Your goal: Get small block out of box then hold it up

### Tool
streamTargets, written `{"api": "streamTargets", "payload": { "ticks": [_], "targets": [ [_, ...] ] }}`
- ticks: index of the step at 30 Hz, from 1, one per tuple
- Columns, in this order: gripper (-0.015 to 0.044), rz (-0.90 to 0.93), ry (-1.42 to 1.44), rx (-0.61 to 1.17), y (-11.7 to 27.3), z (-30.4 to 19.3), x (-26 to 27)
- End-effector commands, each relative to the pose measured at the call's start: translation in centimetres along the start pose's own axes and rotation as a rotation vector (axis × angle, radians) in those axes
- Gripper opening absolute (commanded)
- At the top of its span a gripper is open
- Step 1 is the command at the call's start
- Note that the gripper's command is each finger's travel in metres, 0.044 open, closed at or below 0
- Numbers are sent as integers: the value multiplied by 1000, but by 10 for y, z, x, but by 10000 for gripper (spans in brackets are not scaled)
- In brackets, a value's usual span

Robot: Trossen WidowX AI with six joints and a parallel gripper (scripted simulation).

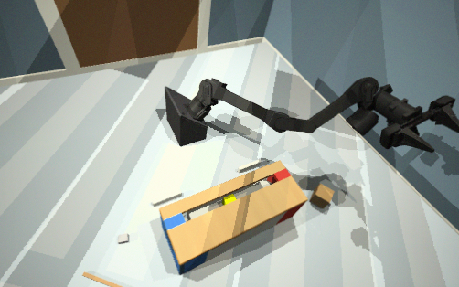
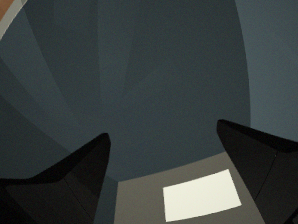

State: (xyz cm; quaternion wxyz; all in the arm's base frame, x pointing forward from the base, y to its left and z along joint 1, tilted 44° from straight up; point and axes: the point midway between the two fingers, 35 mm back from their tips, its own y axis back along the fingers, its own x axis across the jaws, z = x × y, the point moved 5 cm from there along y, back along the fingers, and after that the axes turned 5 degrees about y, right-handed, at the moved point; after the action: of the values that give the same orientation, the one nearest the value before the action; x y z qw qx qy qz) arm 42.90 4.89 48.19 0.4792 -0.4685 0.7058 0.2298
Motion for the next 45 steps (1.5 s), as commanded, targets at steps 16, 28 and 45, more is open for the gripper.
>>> {"api": "streamTargets", "payload": {
  "ticks": [16,28,45],
  "targets": [
    [400,-352,-67,97,103,-88,-103],
    [400,-613,-234,315,222,-239,-140],
    [400,-541,-638,573,275,-451,-15]
  ]
}}
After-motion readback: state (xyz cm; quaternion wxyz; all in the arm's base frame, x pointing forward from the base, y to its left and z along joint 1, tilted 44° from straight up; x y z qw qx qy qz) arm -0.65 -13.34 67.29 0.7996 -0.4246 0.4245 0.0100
